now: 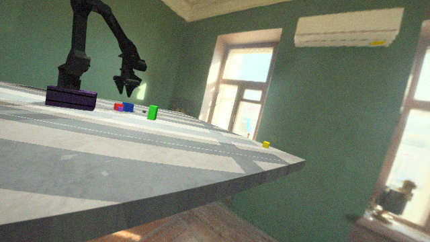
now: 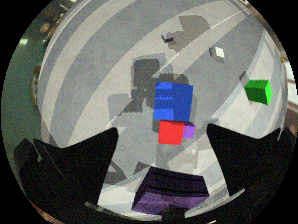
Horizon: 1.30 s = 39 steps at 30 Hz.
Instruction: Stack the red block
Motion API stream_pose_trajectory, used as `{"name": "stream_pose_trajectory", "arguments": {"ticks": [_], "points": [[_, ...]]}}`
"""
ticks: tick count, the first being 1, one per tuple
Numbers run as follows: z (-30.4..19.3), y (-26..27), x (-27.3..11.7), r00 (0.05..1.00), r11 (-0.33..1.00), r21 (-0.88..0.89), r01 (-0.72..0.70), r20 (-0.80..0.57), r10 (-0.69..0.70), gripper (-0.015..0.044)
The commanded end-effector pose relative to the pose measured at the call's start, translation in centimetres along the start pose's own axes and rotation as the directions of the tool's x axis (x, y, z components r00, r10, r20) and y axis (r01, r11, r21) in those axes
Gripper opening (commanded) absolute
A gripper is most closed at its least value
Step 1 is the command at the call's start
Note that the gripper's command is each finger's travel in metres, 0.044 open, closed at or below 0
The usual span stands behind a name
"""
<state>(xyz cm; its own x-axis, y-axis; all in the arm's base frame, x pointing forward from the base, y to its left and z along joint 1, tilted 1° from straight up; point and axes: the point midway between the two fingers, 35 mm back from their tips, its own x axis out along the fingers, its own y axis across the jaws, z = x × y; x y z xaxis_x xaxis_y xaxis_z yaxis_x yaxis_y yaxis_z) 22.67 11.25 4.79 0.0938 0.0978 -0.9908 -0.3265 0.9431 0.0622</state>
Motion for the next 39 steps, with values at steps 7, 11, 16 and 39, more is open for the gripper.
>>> {"name": "stream_pose_trajectory", "arguments": {"ticks": [7, 11, 16, 39], "points": [[-2.0, -1.0, -1.9, 0.992, 0.993, 0.099, 0.068, -0.114, -0.057, 0.044], [-2.1, -1.0, -1.1, 0.992, 0.993, 0.099, 0.068, -0.114, -0.057, 0.044], [-2.4, -1.2, 1.8, 0.992, 0.993, 0.099, 0.068, -0.114, -0.057, 0.044], [-2.8, -1.3, 5.1, 0.992, 0.993, 0.099, 0.068, -0.114, -0.057, 0.044]]}}
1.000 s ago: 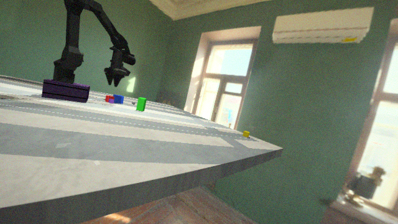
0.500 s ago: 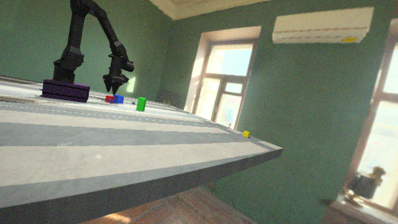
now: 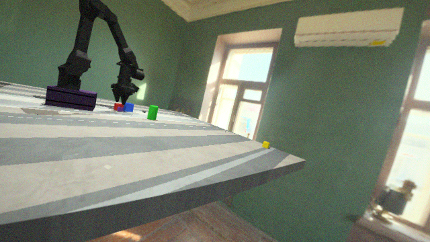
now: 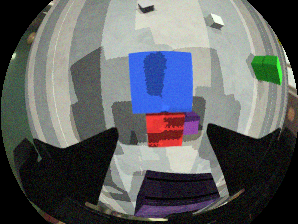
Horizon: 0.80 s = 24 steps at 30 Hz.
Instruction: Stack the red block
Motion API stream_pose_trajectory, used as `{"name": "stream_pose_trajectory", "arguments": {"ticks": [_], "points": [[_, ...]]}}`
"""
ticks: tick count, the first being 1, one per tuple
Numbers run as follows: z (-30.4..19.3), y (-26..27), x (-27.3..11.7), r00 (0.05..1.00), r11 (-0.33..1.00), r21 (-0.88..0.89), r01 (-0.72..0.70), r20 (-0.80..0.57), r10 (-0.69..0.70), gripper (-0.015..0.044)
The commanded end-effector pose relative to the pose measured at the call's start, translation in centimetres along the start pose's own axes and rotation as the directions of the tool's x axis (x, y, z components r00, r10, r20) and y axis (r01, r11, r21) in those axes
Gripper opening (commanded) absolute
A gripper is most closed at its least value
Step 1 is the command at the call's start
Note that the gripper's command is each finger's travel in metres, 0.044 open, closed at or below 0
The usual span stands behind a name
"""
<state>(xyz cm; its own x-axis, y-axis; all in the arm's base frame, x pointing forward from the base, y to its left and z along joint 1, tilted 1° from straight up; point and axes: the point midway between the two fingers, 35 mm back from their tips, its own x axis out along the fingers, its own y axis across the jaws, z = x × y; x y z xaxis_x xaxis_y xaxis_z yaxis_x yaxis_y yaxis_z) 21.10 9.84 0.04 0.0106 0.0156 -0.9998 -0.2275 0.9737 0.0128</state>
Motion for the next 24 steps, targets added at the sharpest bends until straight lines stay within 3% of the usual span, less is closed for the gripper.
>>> {"name": "stream_pose_trajectory", "arguments": {"ticks": [1, 24], "points": [[-0.2, -0.1, 0.9, 1.0, 1.0, 0.003, 0.007, -0.008, -0.007, 0.044], [-0.4, -0.2, 3.1, 1.0, 1.0, 0.003, 0.007, -0.008, -0.007, 0.044]]}}
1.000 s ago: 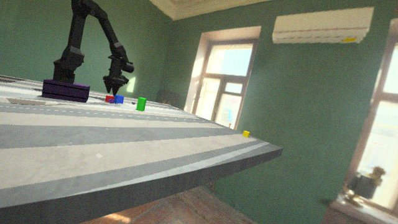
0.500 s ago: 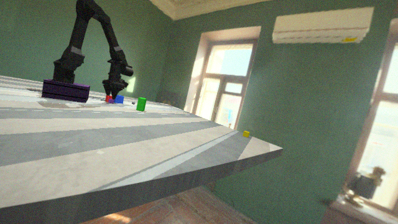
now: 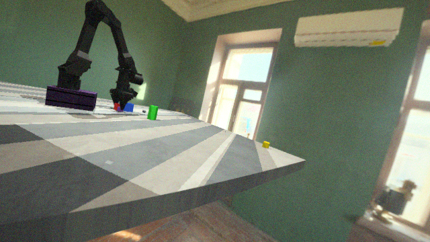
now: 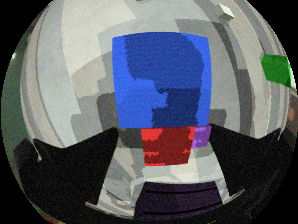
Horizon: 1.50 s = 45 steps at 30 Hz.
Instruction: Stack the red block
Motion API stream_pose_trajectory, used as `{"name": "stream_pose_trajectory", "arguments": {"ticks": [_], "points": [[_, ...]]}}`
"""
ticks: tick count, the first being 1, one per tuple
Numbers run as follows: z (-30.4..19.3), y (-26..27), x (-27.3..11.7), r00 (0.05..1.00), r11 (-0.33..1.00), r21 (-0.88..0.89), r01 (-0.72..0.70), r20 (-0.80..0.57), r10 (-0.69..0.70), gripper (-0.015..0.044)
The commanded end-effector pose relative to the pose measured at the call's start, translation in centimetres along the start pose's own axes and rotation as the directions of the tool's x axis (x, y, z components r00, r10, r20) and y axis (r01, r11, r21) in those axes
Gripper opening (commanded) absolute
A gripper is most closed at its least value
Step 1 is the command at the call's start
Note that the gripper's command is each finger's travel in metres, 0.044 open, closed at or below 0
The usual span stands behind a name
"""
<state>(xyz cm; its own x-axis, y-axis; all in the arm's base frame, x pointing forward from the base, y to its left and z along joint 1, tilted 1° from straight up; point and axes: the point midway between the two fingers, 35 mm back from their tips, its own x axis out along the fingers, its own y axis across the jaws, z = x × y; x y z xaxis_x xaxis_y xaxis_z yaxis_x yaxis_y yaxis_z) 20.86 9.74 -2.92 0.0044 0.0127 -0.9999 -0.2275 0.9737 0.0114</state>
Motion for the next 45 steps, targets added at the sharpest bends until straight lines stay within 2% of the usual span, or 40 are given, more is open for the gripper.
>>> {"name": "stream_pose_trajectory", "arguments": {"ticks": [1, 8, 13, 45], "points": [[-0.1, -0.09, 0.12, 1.0, 1.0, 0.003, 0.005, -0.002, -0.005, 0.044], [-0.11, -0.11, 0.07, 1.0, 1.0, 0.0, 0.001, -0.002, -0.001, 0.044], [-0.11, -0.11, 0.07, 1.0, 1.0, 0.0, 0.001, -0.002, -0.001, 0.0309], [-0.11, -0.11, 0.07, 1.0, 1.0, 0.0, 0.001, -0.002, -0.001, 0.0095]]}}
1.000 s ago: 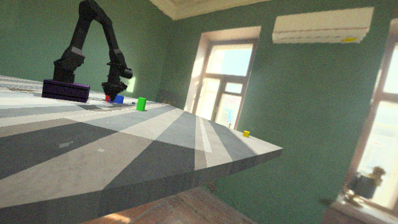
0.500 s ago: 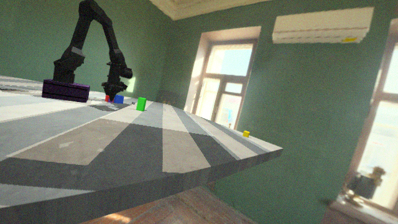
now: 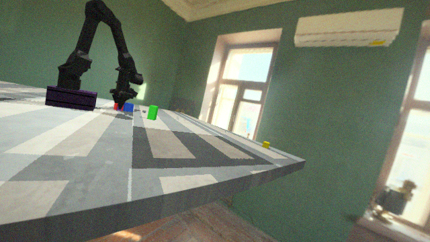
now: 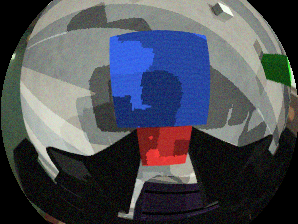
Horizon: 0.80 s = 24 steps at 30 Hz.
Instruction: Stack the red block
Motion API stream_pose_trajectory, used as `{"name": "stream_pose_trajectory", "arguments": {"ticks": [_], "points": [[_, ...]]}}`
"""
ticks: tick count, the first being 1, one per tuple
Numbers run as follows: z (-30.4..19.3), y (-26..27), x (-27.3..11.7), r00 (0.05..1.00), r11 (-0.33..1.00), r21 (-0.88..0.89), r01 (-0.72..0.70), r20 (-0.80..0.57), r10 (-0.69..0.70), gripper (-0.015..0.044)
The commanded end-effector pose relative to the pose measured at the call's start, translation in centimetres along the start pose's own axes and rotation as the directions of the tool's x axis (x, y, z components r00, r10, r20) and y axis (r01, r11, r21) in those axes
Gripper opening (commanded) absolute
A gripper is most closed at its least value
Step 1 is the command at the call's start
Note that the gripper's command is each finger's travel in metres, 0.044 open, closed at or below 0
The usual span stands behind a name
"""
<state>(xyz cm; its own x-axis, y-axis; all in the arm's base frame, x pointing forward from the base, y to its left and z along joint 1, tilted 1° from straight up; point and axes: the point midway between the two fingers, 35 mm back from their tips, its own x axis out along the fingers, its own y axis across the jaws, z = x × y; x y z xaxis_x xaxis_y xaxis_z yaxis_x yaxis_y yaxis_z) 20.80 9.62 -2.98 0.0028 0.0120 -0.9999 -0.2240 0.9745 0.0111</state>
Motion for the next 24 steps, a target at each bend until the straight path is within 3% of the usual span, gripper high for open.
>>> {"name": "stream_pose_trajectory", "arguments": {"ticks": [1, 14, 24], "points": [[-0.03, -0.01, 0.01, 1.0, 1.0, -0.003, 0.0, 0.0, 0.0, 0.0089], [-0.03, -0.01, 0.01, 1.0, 1.0, -0.003, 0.0, 0.0, 0.0, 0.0002], [-0.03, -0.01, 0.01, 1.0, 1.0, -0.003, 0.0, 0.0, 0.0, 0.0]]}}
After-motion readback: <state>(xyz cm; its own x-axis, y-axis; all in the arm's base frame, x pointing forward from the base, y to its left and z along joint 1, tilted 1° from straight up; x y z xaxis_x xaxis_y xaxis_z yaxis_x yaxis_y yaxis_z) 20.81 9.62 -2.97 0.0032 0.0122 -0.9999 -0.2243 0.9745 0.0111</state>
